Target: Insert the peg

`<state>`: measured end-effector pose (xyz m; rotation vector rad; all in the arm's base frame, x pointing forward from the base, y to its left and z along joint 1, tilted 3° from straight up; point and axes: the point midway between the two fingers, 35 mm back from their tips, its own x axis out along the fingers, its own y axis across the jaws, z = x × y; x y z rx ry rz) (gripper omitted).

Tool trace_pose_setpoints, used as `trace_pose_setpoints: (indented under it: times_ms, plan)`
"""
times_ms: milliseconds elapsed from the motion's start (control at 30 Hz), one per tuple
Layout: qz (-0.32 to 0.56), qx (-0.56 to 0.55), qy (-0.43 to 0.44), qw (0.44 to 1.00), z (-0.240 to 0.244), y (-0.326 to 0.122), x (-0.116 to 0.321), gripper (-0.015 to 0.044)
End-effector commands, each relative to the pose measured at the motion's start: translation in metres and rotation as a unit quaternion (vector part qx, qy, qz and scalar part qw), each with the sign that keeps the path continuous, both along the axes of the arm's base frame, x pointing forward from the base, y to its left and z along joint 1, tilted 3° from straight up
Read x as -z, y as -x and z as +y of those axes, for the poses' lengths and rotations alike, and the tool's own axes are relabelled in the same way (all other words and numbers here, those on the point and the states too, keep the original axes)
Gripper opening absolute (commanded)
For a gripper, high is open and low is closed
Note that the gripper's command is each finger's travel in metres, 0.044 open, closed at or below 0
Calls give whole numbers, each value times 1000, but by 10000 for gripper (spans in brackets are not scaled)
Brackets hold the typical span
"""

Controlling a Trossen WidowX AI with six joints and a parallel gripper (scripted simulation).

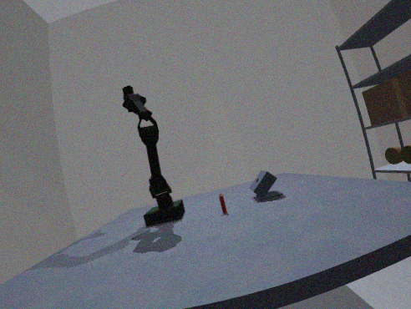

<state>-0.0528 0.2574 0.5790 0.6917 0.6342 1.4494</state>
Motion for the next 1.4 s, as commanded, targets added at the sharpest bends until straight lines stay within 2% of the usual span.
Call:
trace_pose_setpoints:
  times_ms: [0, 600, 1367]
  plan:
    - [-30, 17, 21, 999, 11, -5, 13, 440]
    - [-124, 96, 92, 983, 42, -48, 50, 440]
    - [-186, 176, 194, 947, 58, -120, 102, 440]
